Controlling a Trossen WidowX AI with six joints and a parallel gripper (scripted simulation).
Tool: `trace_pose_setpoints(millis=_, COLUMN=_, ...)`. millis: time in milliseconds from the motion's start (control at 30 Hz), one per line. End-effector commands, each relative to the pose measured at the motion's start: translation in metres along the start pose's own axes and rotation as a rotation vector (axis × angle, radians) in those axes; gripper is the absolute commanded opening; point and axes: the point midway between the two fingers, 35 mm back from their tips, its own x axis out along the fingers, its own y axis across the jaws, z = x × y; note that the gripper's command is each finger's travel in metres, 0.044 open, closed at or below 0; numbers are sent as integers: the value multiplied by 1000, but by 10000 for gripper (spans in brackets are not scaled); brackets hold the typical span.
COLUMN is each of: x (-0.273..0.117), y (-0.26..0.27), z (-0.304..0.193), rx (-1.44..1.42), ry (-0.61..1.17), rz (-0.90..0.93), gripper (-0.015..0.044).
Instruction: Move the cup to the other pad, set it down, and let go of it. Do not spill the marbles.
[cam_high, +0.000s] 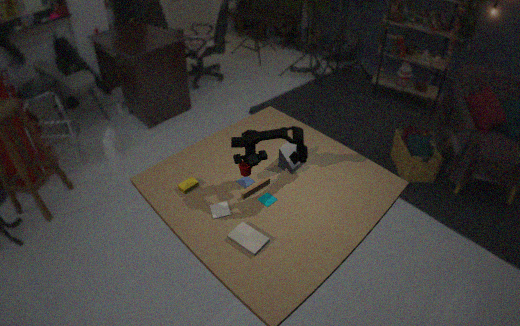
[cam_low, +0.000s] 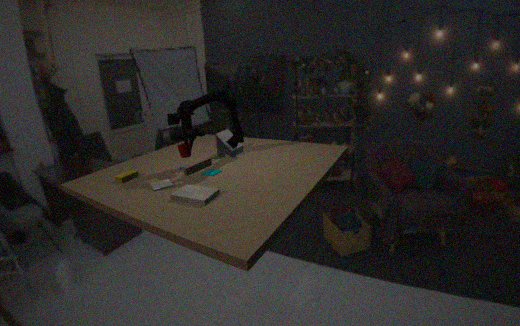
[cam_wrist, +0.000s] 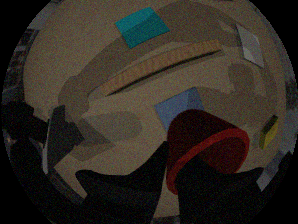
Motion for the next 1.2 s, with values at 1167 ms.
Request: trace_pose_setpoints(millis=1167, x=-2, y=30, z=61, rx=-3, ry=2, rz=3, gripper=0)
